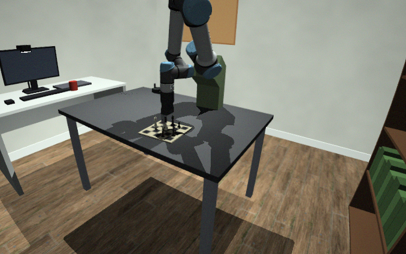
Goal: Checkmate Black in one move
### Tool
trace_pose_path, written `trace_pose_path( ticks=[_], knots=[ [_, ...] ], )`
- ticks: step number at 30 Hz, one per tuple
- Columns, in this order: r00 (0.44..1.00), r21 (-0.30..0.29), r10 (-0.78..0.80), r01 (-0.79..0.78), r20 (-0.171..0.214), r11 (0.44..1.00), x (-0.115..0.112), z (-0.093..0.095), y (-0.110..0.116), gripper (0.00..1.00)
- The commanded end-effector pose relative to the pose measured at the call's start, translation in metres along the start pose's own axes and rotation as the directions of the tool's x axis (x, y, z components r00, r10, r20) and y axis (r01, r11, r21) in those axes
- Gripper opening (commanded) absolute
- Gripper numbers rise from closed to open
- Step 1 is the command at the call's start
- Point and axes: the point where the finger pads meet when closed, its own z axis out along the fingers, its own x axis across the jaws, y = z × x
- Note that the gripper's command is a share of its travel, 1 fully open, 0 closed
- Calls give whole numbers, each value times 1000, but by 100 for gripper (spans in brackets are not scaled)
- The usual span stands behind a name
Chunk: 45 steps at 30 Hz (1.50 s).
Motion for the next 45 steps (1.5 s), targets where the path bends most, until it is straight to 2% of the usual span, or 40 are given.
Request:
trace_pose_path(
  ticks=[1,25,26,30,31,33,34,36,37,39,40,45],
  knots=[
    [1000,0,0,0,1,1000,0,0,0,0],
    [1000,0,0,0,1,1000,0,0,0,0],
    [1000,0,0,0,1,1000,0,0,0,16],
    [1000,0,0,0,1,1000,0,0,0,16],
    [1000,0,0,0,1,1000,0,0,0,32],
    [1000,0,0,0,1,1000,0,0,0,32],
    [1000,0,0,0,1,1000,0,0,0,48],
    [1000,0,0,0,1,1000,0,0,0,48],
    [1000,0,0,0,1,1000,0,0,0,63],
    [1000,0,0,0,1,1000,0,0,0,63],
    [1000,0,0,0,1,1000,0,0,0,79],
    [1000,0,0,0,1,1000,0,0,0,79]
  ],
)
